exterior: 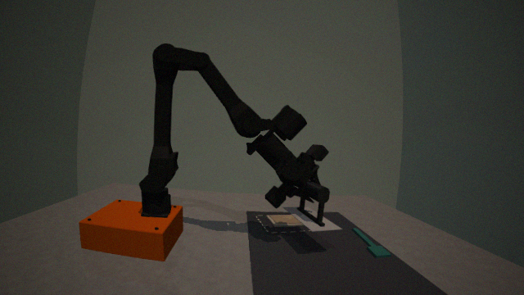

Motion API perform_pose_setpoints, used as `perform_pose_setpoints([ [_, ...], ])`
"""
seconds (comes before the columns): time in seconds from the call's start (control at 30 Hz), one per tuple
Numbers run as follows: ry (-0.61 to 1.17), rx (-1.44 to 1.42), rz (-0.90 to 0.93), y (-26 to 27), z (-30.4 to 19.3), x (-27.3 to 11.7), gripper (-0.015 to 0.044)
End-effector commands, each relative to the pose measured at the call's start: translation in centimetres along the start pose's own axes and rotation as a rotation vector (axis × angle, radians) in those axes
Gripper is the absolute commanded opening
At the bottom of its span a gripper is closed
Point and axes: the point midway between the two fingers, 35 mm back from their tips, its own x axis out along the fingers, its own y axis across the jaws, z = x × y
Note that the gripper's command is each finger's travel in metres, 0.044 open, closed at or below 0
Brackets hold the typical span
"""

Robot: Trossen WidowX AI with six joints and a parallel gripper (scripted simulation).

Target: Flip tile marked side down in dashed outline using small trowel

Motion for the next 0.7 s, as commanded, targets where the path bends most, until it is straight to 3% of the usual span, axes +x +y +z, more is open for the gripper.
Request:
perform_pose_setpoints([
  [0.0, -0.001, -0.008, 0.028, 1.5, 1.6, -0.8, 0.0],
  [0.67, -0.002, -0.01, 0.031, 2.1, 3.2, -1.5, 0.0],
])
